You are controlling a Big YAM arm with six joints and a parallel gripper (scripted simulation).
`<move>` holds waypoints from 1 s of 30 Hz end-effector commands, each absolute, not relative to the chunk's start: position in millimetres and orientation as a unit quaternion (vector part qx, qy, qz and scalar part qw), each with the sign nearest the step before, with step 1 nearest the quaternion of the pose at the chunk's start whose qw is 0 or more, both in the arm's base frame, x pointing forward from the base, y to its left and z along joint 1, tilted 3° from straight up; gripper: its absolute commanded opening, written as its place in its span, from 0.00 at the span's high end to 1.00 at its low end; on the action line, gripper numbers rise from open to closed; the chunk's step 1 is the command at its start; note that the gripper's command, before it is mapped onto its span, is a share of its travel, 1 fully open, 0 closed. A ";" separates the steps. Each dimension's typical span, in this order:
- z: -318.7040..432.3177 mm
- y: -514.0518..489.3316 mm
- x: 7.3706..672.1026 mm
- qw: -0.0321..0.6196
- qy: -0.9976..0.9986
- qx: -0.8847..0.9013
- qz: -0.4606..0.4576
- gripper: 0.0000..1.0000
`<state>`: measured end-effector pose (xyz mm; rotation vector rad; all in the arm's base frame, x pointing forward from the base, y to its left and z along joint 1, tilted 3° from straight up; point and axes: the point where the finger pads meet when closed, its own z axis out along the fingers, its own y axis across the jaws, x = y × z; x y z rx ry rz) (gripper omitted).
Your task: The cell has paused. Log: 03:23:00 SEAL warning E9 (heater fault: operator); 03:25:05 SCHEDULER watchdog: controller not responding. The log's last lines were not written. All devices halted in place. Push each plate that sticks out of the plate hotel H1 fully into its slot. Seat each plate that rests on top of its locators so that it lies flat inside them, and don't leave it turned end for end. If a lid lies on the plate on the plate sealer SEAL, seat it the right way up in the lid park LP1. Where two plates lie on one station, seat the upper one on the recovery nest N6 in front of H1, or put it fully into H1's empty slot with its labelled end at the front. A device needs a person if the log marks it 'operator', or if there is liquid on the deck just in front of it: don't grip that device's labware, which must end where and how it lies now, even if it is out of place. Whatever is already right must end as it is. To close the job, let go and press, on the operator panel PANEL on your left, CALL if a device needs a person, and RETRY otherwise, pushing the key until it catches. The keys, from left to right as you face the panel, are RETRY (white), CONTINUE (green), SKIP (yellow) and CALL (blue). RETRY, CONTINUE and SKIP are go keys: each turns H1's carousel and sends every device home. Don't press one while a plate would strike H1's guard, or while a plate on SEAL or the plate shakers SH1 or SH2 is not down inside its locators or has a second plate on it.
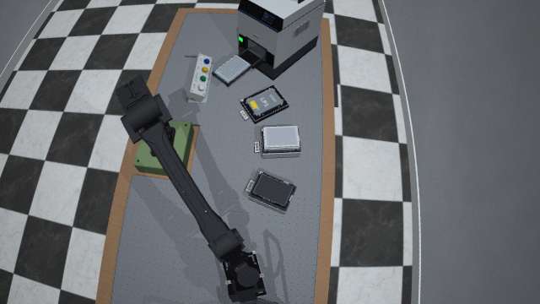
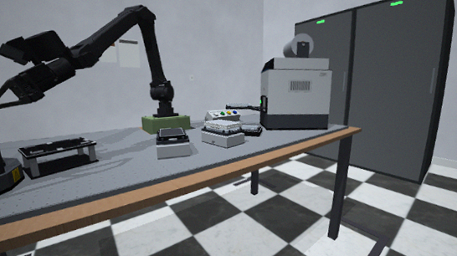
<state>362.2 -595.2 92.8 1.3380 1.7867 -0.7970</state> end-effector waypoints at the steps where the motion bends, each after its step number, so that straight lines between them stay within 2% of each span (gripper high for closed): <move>1: 110.0 -620.6 367.0 0.389 0.687 0.524 -0.319 1.00; 30: 115.7 -558.9 359.8 0.400 0.685 0.521 -0.315 1.00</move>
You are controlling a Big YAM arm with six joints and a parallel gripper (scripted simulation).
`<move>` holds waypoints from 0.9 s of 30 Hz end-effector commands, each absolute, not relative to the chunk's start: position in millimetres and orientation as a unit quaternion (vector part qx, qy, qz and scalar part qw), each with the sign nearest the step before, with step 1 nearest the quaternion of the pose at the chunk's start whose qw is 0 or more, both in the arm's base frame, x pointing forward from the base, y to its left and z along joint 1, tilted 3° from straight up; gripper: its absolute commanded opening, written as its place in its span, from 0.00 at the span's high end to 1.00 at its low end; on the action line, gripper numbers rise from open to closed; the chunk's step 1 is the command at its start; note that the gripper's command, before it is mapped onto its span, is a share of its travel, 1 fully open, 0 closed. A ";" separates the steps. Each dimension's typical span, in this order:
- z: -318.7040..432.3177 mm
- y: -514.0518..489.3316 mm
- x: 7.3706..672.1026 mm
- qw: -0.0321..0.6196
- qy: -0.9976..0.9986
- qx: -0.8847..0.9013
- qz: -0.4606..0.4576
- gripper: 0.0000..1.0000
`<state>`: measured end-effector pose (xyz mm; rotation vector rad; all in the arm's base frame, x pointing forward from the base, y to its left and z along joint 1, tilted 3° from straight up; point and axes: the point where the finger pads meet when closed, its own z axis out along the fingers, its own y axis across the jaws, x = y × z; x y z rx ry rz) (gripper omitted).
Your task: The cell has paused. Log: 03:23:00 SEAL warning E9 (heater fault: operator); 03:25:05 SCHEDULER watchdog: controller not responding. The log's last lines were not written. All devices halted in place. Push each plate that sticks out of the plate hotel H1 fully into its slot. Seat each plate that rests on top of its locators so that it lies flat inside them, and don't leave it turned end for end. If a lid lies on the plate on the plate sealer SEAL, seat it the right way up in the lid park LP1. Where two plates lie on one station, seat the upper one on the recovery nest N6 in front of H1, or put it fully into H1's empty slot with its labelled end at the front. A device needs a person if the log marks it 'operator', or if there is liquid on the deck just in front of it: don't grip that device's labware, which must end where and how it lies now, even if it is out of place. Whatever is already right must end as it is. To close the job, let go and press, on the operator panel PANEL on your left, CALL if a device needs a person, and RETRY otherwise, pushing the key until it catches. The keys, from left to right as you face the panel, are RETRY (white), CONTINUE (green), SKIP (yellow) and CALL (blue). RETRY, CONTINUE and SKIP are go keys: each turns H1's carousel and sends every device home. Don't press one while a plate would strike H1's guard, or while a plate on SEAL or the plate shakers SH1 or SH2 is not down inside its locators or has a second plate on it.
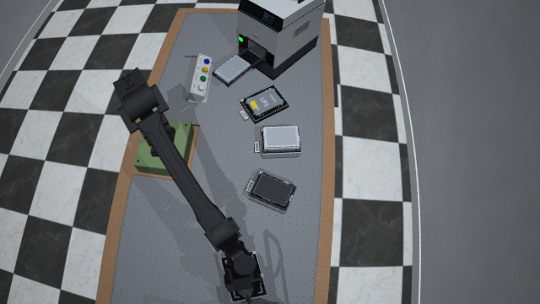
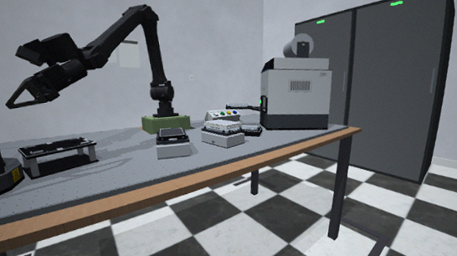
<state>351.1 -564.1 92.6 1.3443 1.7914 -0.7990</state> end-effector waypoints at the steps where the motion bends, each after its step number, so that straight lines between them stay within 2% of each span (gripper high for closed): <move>1: 115.6 -557.3 359.4 0.400 0.685 0.521 -0.315 1.00; 27: 114.6 -521.9 349.6 0.400 0.685 0.522 -0.314 1.00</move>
